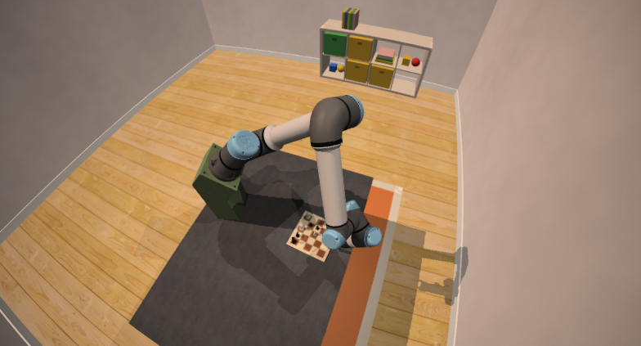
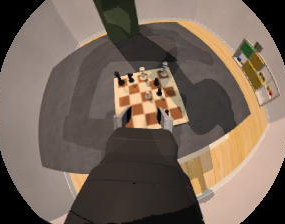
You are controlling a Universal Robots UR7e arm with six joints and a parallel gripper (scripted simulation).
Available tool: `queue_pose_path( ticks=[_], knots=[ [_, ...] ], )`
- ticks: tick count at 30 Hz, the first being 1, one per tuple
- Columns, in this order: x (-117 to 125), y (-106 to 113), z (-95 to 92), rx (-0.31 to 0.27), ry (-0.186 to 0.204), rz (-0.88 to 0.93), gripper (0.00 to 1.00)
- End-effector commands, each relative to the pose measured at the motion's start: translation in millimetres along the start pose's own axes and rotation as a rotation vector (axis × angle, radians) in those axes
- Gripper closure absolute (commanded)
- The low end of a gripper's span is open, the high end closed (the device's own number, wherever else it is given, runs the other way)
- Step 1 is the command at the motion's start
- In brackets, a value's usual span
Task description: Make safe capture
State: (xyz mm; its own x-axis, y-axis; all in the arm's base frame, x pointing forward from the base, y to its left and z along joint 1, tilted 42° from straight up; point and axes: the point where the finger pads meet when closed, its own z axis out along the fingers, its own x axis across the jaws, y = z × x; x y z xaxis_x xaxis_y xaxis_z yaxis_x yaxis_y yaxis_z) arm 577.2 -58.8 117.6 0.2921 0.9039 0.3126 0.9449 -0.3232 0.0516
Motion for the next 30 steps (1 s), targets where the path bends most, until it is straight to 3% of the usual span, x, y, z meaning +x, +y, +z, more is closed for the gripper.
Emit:
queue_pose_path(
  ticks=[1, 21, 23, 30],
  knots=[
    [-2.1, -10.9, 5.4, -0.103, 0.017, 0.029, 0.0],
    [0.8, -64.2, 18.1, -0.311, 0.07, 0.092, 0.0],
    [0.8, -64.2, 18.1, -0.311, 0.07, 0.092, 0.0],
    [5.7, -91.3, 21.5, -0.395, 0.095, 0.112, 0.0]
  ],
)
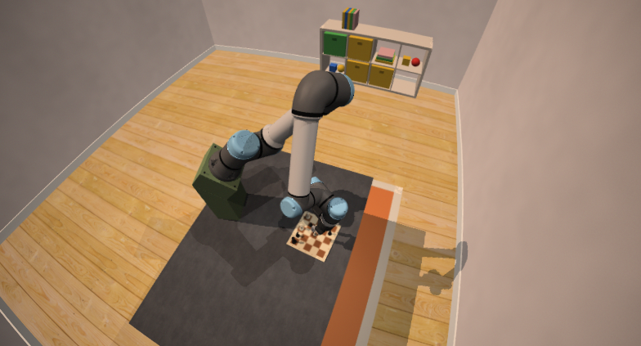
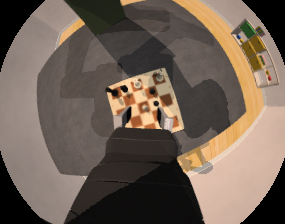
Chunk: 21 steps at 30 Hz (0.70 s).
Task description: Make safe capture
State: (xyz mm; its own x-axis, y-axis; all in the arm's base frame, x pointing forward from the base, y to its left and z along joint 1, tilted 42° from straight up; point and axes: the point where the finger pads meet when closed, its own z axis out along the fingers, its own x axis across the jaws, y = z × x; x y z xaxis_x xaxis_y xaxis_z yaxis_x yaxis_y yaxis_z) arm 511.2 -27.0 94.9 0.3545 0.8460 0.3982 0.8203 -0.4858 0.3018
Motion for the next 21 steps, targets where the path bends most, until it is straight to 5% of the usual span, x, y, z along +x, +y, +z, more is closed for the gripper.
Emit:
queue_pose_path(
  ticks=[1, 21],
  knots=[
    [2.3, -21.4, -5.3, -0.096, 0.025, 0.019, 0.0],
    [10.6, -67.8, -15.8, -0.218, 0.065, 0.043, 0.0]
  ],
)
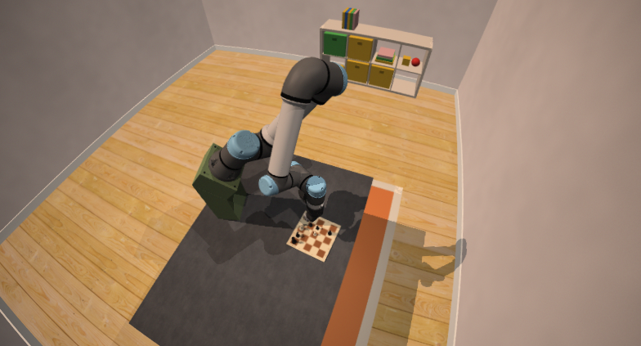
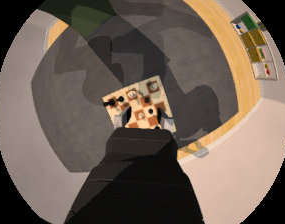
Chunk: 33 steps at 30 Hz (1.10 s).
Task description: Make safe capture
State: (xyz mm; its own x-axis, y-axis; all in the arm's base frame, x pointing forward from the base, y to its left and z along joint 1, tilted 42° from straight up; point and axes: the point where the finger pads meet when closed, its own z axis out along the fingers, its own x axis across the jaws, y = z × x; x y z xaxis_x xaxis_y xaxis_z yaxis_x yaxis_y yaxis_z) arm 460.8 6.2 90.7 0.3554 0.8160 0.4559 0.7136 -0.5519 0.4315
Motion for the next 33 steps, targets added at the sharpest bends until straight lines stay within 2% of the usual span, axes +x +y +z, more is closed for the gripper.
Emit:
queue_pose_path(
  ticks=[1, 33],
  knots=[
    [2.3, -9.3, -6.0, -0.043, 0.013, 0.006, 0.0],
    [2.9, -13.0, -6.6, -0.049, 0.015, -0.005, 0.0]
  ],
)
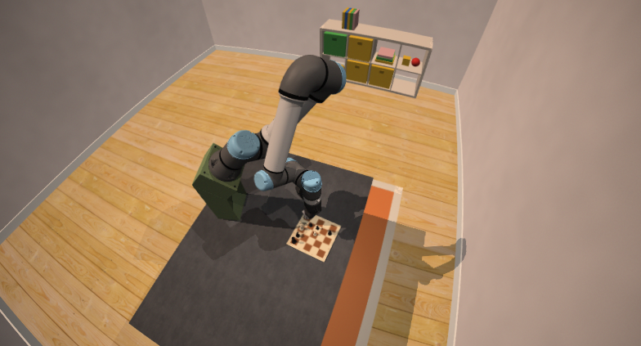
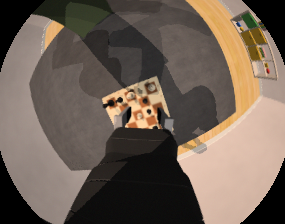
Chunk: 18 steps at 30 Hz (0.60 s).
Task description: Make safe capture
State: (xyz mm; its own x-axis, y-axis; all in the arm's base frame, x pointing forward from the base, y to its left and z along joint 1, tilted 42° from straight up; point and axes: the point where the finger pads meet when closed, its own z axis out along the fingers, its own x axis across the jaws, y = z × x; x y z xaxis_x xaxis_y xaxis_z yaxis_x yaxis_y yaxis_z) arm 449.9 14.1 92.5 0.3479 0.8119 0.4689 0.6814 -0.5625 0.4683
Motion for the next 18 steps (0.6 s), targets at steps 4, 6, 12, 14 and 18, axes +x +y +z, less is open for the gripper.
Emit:
queue_pose_path(
  ticks=[4, 6, 12, 14, 18],
  knots=[
    [-1.0, -2.5, 0.7, 0.002, 0.0, -0.026, 0.0],
    [-1.2, -2.8, 0.9, 0.003, 0.0, -0.033, 0.0],
    [-2.1, -4.0, 2.0, 0.004, 0.001, -0.082, 0.0],
    [-2.7, -4.5, 2.6, 0.004, 0.001, -0.109, 0.0],
    [-4.3, -5.2, 3.8, 0.004, 0.001, -0.175, 0.0]
  ],
)
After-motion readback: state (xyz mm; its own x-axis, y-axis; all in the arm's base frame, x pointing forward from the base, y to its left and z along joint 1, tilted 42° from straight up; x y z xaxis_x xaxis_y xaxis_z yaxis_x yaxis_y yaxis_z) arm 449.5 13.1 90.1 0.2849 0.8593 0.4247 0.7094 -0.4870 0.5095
